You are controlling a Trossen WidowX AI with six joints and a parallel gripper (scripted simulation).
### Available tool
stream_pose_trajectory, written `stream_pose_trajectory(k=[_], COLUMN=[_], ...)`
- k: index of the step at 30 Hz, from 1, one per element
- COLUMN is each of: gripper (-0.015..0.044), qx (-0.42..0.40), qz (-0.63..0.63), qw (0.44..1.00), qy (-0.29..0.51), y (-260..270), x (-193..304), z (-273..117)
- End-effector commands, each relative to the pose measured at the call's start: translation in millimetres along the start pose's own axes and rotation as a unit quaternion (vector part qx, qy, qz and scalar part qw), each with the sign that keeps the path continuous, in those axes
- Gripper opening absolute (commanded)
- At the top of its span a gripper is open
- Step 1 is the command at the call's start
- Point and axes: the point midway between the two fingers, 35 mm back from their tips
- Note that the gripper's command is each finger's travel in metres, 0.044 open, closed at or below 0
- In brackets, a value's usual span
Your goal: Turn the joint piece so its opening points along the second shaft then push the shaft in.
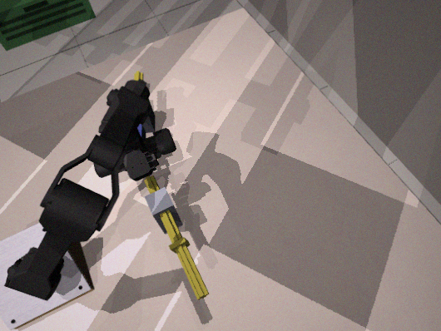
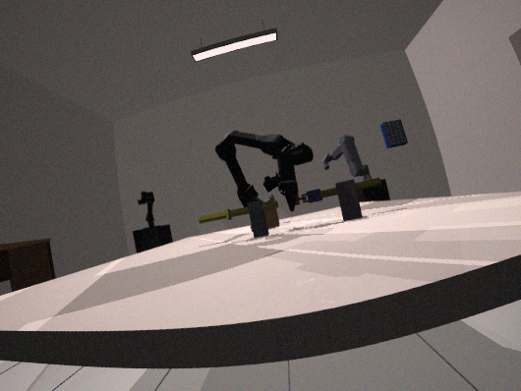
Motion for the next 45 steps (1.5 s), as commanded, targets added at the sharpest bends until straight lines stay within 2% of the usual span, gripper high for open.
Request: stream_pose_trajectory(k=[1,8,10,15,21,33,45], gripper=[0.0182,0.0182,0.0147,0.0147,0.0,0.0,0.0], qx=[0.0,0.0,0.0,0.0,0.0,0.006,0.005], qz=[-0.001,-0.001,0.0,0.0,0.0,-0.039,-0.039], qw=[1.0,1.0,1.0,1.0,1.0,0.999,0.999], qy=[-0.001,-0.001,0.0,0.0,0.0,0.037,0.036], y=[0.0,0.0,0.0,0.0,0.0,4.2,4.0], x=[-0.1,-0.1,0.0,0.0,0.0,1.3,1.4], z=[0.5,0.5,0.0,0.0,0.0,3.5,3.2])
Point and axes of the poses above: the point midway between the two fingers, 35 mm back from their tips, its own z axis out along the fingers, its own y axis across the jaws, x = y × z, and after that the axes turned 12 degrees about z, right-handed
